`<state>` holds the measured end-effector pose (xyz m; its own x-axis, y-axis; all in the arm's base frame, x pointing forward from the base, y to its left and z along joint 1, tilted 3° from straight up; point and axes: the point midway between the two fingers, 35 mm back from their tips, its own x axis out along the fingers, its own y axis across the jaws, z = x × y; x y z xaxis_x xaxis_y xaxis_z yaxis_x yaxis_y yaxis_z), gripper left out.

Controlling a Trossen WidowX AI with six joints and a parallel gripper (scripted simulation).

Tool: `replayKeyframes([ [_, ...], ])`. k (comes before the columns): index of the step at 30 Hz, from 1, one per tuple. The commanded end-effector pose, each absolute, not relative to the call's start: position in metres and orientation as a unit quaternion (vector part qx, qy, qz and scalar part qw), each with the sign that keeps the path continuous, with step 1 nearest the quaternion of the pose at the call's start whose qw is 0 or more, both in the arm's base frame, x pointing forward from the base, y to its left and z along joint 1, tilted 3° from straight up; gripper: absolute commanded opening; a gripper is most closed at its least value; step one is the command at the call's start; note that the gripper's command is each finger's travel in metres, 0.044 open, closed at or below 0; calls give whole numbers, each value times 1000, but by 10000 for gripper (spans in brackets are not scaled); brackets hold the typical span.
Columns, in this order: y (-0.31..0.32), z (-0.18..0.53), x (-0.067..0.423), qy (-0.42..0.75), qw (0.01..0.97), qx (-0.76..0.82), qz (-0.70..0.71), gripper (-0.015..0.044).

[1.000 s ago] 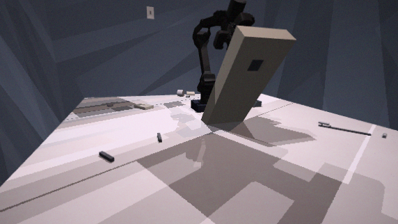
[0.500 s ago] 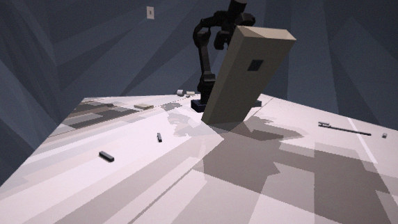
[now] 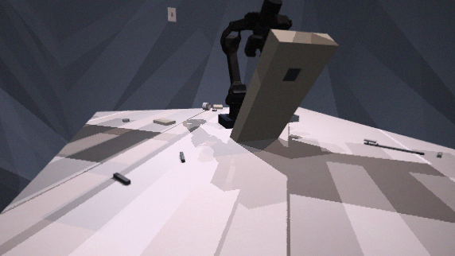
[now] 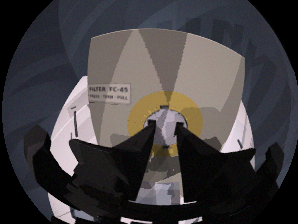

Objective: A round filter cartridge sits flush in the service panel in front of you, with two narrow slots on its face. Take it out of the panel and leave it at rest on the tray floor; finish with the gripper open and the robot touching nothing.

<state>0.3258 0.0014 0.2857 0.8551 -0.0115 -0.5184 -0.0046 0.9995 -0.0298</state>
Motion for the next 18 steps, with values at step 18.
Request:
replayKeyframes([
  [18,2,281,331,270,963,-16,0,113],
])
